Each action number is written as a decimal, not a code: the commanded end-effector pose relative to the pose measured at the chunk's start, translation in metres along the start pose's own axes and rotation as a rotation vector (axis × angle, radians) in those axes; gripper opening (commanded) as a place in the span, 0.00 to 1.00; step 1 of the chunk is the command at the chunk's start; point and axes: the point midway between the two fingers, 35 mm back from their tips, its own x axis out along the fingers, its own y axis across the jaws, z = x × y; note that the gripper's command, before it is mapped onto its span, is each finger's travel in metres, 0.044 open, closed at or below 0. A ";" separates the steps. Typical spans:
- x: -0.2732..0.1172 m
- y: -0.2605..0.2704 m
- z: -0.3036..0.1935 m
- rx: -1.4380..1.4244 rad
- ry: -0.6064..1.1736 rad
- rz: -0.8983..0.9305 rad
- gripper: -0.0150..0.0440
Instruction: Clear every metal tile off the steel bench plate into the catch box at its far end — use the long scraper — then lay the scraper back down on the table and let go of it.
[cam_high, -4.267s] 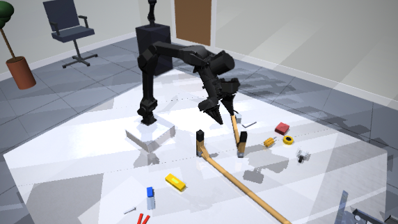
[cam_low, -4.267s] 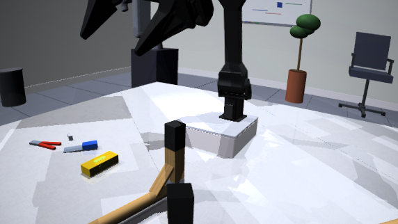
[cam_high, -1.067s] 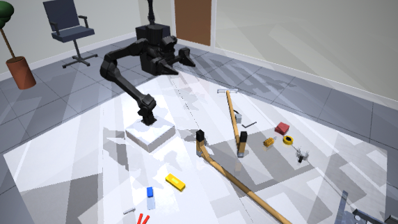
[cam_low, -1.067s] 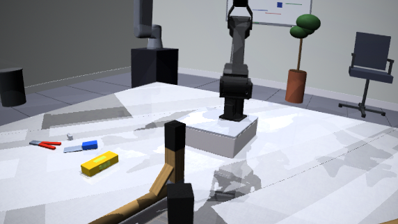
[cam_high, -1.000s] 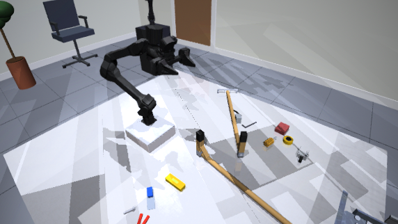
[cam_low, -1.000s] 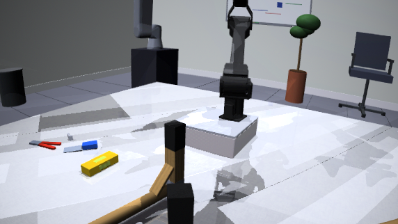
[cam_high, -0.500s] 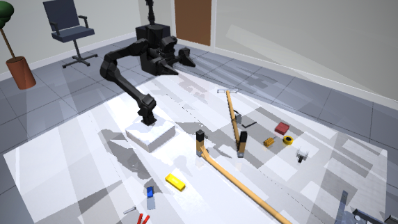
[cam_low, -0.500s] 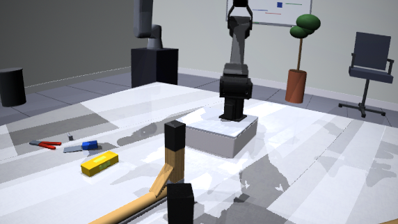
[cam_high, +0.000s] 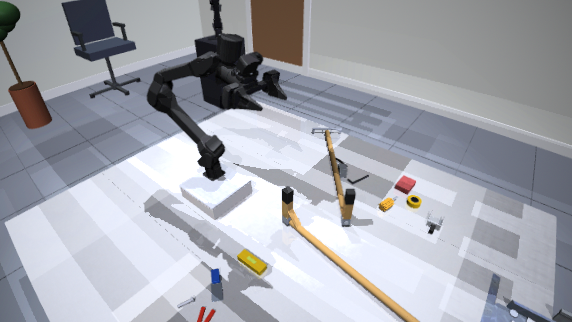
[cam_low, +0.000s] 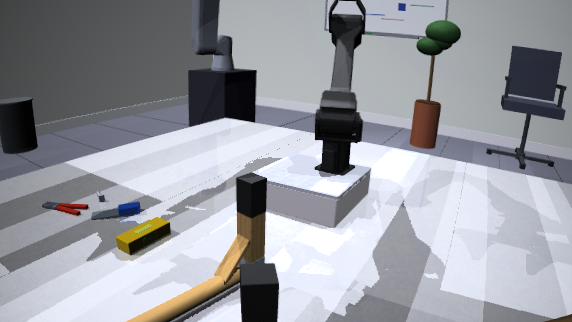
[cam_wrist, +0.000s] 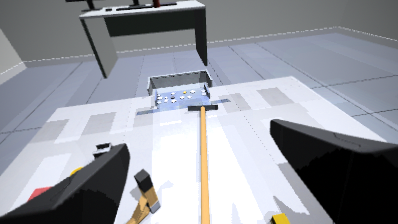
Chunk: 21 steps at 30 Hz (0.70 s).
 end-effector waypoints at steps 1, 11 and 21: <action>0.013 0.001 0.000 -0.022 0.046 -0.004 1.00; 0.038 0.003 -0.001 -0.050 0.131 -0.015 1.00; 0.065 0.002 -0.005 -0.073 0.217 -0.024 1.00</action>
